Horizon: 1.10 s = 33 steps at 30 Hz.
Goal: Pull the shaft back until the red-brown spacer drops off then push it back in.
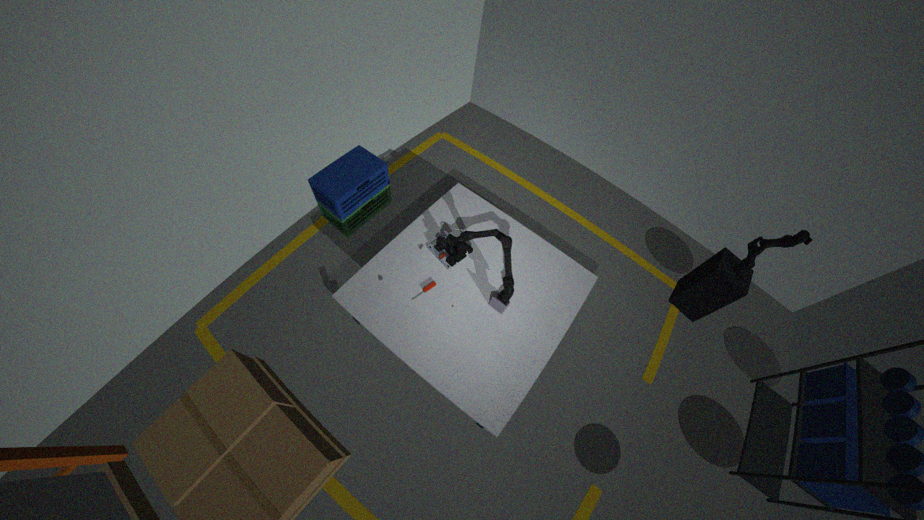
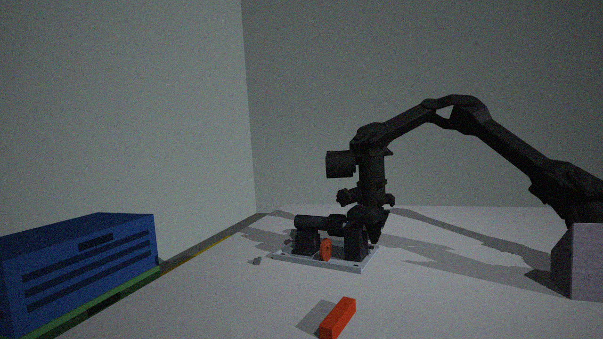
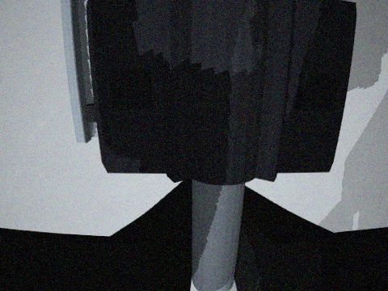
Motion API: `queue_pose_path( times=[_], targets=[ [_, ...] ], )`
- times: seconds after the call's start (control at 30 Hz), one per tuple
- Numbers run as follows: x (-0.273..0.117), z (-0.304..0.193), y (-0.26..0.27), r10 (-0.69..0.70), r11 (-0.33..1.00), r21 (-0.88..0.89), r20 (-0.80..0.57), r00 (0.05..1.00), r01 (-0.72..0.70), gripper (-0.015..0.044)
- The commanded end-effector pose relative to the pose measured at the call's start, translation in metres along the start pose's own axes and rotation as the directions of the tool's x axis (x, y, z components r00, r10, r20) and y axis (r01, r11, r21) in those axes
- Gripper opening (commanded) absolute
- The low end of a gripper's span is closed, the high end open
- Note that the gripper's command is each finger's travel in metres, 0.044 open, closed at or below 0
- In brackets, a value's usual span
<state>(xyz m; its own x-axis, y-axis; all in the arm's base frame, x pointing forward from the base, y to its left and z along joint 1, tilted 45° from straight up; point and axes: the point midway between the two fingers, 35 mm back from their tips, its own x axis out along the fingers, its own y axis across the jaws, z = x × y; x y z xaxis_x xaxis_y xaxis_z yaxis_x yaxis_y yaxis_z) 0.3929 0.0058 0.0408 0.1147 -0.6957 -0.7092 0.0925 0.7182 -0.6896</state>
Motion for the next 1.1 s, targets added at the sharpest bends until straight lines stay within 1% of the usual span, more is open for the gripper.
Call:
queue_pose_path(
  times=[0.0,0.93,1.07],
  targets=[
    [-0.0009,0.0025,0.0002,0.001,1.0,-0.002,0.004,1.0,-0.001,0.0],
    [-0.0014,0.01,0.0004,0.001,1.0,-0.002,0.004,1.0,-0.001,0.0],
    [0.0003,0.0061,-0.0004,-0.003,1.0,-0.005,-0.008,1.0,0.003,0.0105]
  ],
)
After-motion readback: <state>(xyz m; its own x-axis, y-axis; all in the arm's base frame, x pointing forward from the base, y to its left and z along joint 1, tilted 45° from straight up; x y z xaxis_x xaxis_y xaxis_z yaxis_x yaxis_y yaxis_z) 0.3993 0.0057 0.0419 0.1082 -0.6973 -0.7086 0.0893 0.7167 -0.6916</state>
